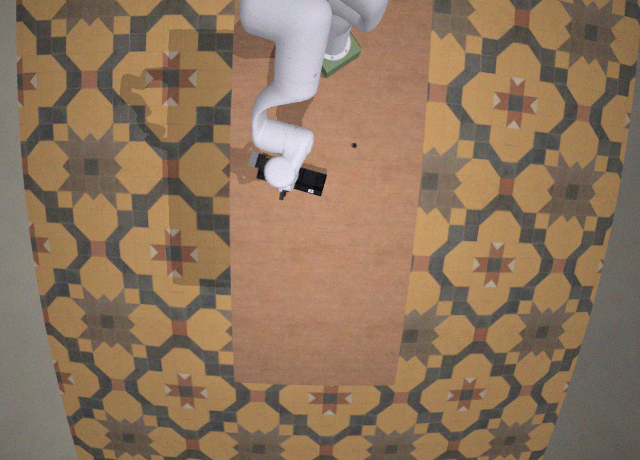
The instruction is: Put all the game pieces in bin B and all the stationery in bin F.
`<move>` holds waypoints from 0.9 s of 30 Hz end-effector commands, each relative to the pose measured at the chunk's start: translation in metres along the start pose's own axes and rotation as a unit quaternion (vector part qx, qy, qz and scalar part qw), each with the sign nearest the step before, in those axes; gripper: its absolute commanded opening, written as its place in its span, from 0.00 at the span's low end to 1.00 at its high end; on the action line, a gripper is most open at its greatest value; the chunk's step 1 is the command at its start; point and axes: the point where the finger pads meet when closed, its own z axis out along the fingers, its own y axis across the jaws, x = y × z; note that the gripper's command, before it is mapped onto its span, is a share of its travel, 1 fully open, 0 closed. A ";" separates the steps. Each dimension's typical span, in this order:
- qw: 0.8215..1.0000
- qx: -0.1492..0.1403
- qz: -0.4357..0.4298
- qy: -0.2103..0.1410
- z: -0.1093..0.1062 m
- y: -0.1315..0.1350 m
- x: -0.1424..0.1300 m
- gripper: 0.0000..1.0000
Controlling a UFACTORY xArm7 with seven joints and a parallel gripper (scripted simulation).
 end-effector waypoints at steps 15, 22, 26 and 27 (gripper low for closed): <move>1.000 0.002 0.000 0.000 -0.068 -0.001 0.000 1.00; 1.000 0.002 0.000 0.000 -0.091 -0.001 0.000 1.00; 1.000 0.002 0.000 0.000 -0.091 -0.001 0.000 1.00; 1.000 0.002 0.000 0.000 -0.091 -0.001 0.000 1.00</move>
